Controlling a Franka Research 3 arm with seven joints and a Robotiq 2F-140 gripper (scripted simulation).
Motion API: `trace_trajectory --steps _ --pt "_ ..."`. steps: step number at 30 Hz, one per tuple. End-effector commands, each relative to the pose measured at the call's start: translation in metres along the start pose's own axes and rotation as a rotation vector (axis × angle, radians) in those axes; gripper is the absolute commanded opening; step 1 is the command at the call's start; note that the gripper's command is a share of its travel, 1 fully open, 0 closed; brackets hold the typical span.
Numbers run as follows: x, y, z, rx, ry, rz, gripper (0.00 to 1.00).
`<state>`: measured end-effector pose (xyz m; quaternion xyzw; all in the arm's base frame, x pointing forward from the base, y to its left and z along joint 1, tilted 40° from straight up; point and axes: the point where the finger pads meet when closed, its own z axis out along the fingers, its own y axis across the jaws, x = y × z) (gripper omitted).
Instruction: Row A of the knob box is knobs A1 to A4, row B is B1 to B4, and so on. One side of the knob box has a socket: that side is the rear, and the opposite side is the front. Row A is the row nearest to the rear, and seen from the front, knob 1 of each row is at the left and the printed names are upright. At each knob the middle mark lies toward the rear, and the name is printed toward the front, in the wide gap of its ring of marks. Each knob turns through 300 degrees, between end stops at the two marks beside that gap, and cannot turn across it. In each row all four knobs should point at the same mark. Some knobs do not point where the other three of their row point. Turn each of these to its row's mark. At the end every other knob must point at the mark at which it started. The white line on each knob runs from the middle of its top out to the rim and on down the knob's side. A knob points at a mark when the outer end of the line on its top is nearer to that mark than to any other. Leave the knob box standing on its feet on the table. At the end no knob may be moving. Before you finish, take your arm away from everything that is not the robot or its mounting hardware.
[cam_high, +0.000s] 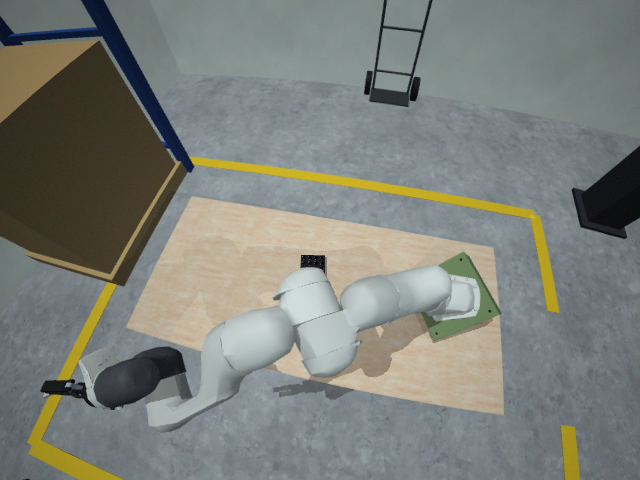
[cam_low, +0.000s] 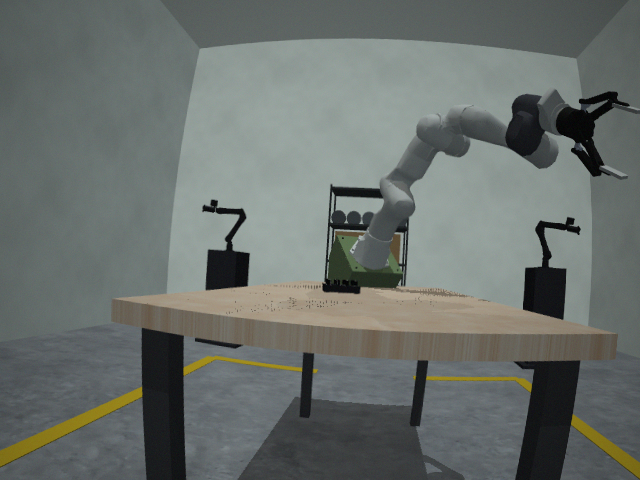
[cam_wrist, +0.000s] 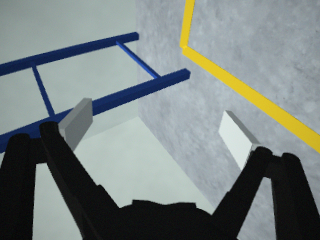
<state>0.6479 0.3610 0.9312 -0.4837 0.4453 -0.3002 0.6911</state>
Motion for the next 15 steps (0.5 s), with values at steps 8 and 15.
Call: trace_trajectory --steps 8,15 --pt "0.004 0.003 0.001 -0.008 0.006 -0.006 1.00" --pt "0.032 0.025 0.012 -0.072 0.056 -0.052 1.00"
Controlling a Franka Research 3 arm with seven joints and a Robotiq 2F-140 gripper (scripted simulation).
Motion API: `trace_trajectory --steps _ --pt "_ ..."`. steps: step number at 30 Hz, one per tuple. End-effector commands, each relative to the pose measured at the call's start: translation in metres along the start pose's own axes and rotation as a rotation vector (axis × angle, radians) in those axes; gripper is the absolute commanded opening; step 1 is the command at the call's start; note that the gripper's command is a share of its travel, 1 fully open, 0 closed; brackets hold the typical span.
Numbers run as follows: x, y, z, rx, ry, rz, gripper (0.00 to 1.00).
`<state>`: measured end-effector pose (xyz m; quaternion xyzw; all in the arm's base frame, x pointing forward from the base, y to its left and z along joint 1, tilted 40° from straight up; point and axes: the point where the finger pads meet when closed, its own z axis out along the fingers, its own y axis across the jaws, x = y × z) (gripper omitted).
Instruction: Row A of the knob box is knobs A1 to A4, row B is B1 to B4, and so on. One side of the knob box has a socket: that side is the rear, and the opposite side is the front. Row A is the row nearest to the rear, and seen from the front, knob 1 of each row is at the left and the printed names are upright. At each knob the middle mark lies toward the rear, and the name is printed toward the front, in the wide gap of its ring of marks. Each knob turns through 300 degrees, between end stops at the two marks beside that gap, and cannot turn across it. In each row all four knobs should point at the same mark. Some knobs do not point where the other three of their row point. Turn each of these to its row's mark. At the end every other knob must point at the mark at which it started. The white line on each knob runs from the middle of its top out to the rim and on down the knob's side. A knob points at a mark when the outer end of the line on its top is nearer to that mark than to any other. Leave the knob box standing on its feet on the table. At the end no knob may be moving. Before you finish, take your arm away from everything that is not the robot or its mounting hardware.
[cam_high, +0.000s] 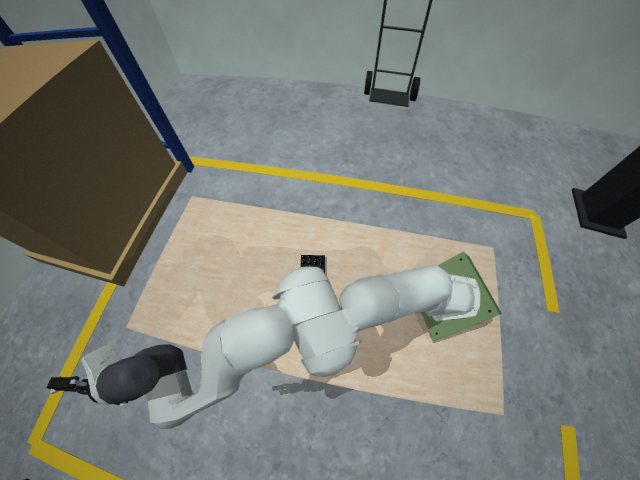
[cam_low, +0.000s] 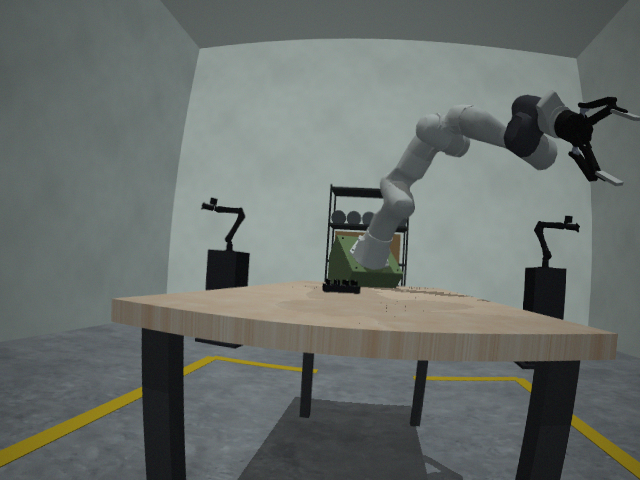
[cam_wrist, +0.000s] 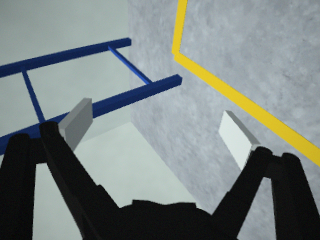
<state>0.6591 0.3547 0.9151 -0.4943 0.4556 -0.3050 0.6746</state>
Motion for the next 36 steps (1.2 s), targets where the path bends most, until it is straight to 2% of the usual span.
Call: trace_trajectory --steps 1,2,4,8,13,16,18,19,21,24,27,28,29,36 --pt "0.024 0.018 0.009 -0.056 0.041 -0.048 1.00" --pt "0.032 0.024 0.012 -0.075 0.054 -0.061 1.00" --pt "0.032 0.024 0.012 -0.075 0.054 -0.061 1.00" --pt "0.070 0.053 0.022 -0.165 0.112 -0.119 1.00" --pt "0.100 0.075 0.026 -0.237 0.151 -0.162 1.00" --pt "0.125 0.094 0.027 -0.301 0.181 -0.198 1.00" --pt "0.129 0.097 0.027 -0.311 0.186 -0.203 1.00" --pt "0.140 0.106 0.027 -0.341 0.198 -0.219 1.00" --pt "0.140 0.106 0.027 -0.341 0.198 -0.219 1.00" --pt "0.160 0.121 0.025 -0.396 0.219 -0.247 1.00" --pt "0.160 0.121 0.025 -0.396 0.219 -0.247 1.00" --pt "0.172 0.130 0.024 -0.429 0.230 -0.263 1.00" --pt "0.177 0.134 0.023 -0.442 0.234 -0.269 1.00" --pt "0.177 0.134 0.023 -0.442 0.234 -0.269 1.00"
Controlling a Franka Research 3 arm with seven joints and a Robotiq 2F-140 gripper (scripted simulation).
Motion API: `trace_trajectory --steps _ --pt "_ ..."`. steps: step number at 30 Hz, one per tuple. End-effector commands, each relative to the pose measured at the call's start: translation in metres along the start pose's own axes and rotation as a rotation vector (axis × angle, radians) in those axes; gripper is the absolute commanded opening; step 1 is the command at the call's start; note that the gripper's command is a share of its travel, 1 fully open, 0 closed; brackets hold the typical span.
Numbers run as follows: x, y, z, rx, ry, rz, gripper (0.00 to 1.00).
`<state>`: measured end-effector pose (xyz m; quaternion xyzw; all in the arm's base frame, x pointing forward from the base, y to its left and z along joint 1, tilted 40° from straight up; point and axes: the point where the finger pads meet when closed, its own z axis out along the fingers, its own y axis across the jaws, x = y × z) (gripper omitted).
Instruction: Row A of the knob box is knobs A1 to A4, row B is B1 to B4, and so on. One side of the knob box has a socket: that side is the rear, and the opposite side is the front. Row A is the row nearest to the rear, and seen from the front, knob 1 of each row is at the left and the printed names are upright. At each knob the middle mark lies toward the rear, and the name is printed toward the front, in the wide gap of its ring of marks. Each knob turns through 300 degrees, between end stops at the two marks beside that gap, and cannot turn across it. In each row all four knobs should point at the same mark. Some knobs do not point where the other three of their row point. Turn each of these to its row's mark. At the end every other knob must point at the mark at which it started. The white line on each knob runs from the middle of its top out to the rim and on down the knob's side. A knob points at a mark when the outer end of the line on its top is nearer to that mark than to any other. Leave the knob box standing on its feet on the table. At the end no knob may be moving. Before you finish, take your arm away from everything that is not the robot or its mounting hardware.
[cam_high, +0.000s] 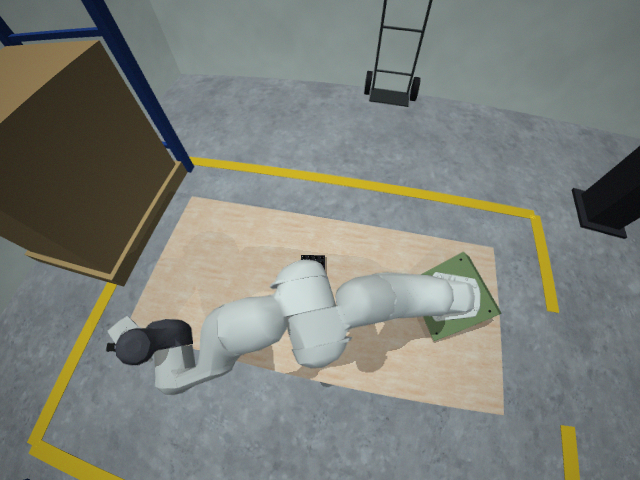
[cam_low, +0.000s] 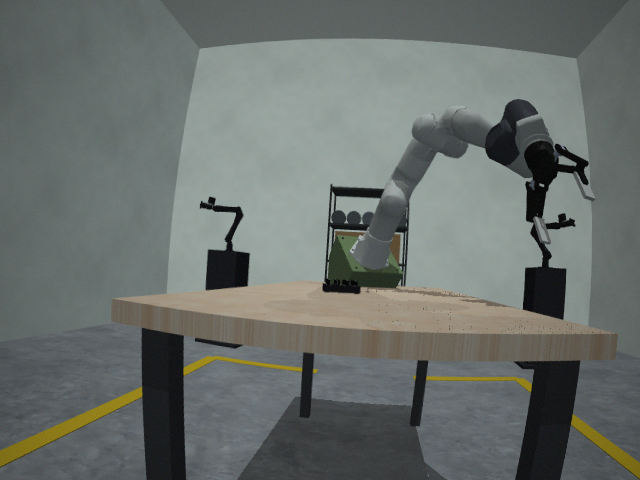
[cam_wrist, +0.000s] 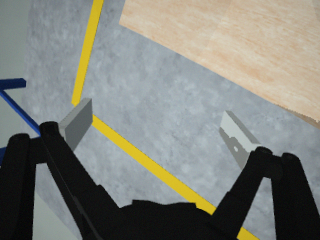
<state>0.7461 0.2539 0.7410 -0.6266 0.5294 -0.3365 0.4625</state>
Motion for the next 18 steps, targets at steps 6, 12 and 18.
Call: trace_trajectory --steps 6,12,18 --pt "0.012 0.021 0.008 -0.073 0.009 -0.077 1.00" --pt "0.012 0.021 0.008 -0.073 0.009 -0.077 1.00" --pt "0.012 0.021 0.008 -0.073 0.009 -0.077 1.00"
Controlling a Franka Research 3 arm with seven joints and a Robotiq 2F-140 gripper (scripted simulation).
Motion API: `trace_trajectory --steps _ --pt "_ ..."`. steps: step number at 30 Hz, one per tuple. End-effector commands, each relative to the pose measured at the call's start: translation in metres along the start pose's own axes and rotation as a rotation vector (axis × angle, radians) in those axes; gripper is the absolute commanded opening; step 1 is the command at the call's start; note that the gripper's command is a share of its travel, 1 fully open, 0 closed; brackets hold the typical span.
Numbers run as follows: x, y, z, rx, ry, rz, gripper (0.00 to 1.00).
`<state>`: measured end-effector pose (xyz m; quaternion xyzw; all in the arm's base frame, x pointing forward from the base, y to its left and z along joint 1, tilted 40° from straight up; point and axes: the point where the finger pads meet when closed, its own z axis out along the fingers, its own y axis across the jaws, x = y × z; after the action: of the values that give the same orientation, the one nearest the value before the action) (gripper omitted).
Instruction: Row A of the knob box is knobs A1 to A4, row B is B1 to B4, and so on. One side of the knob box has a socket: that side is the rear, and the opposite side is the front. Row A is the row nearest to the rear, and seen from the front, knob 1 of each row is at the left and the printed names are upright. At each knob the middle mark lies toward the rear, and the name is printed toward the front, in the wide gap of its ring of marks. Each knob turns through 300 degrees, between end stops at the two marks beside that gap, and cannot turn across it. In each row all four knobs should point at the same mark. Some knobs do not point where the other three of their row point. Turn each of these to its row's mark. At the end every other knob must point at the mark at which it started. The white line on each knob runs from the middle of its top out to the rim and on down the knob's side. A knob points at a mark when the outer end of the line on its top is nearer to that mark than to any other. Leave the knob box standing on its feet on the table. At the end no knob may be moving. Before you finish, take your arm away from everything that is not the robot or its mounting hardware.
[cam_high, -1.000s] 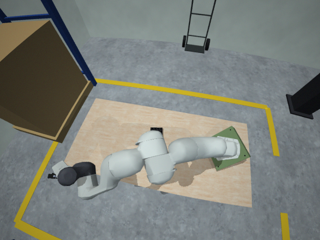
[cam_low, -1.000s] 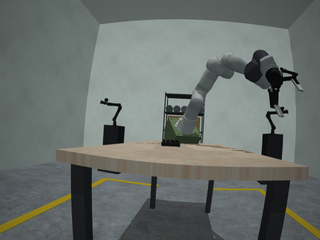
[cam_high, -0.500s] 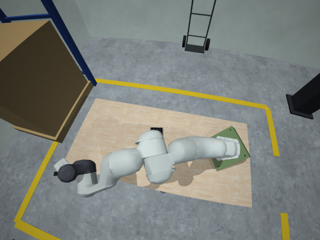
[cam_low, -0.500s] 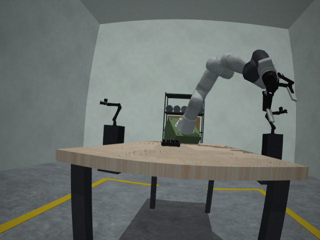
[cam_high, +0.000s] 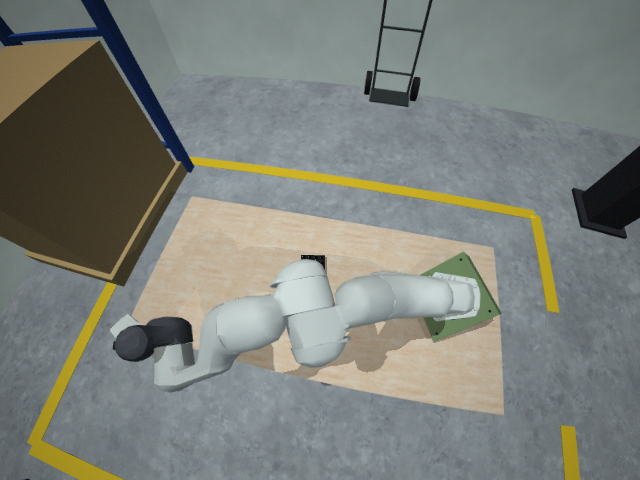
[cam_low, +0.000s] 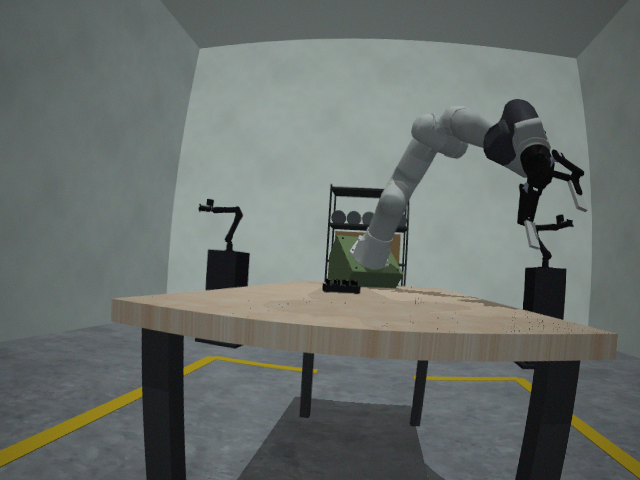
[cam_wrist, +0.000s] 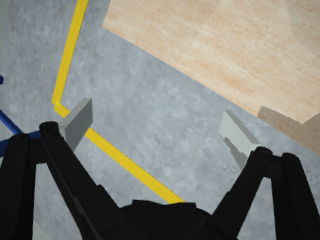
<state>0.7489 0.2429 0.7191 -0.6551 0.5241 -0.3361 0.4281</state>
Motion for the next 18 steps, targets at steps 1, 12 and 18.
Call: trace_trajectory --steps 1,12,18 --pt "0.000 0.001 0.000 -0.007 -0.002 -0.018 1.00" --pt "0.012 0.018 0.007 -0.056 0.010 -0.044 1.00" --pt "0.012 0.018 0.007 -0.056 0.010 -0.044 1.00"
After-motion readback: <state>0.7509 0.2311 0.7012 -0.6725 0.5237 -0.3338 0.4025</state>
